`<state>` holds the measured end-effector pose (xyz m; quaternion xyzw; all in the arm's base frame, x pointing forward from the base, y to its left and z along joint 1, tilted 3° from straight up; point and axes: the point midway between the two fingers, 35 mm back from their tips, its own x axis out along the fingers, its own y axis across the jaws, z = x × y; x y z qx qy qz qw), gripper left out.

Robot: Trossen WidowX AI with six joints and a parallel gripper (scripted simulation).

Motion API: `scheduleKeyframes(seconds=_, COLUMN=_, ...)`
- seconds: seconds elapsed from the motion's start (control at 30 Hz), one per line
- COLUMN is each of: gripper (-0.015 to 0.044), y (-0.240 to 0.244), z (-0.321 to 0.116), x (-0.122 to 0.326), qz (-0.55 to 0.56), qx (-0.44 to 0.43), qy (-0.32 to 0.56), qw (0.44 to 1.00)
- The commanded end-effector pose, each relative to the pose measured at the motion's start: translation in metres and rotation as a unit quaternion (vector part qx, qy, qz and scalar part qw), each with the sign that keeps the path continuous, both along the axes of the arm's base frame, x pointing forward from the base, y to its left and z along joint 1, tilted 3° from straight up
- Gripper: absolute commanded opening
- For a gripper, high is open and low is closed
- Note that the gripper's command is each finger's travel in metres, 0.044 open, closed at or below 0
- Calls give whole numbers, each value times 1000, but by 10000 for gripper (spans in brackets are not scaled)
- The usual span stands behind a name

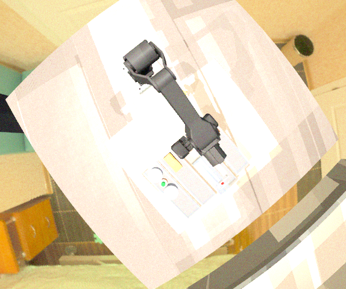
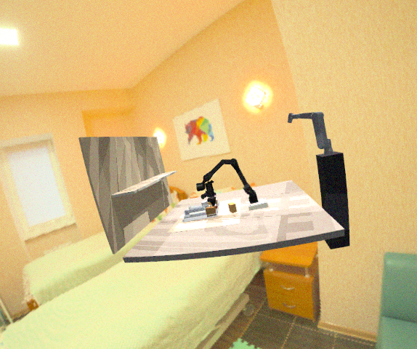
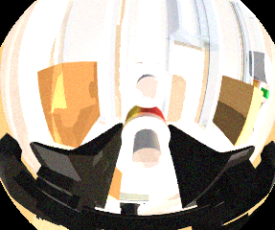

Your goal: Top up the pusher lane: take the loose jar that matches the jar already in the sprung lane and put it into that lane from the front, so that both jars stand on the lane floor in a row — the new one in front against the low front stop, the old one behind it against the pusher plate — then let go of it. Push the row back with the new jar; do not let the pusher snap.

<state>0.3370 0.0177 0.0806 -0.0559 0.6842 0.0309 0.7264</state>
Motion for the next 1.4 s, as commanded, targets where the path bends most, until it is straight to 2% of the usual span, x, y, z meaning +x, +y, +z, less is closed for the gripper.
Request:
scheduleKeyframes(seconds=0.0, gripper=0, y=1, z=1, x=11, qz=-2, qx=1, qy=-11, qw=1000)
scheduleKeyframes(seconds=1.37, gripper=0, y=2, z=4, x=14, qz=-2, qx=1, qy=-12, qw=1000)
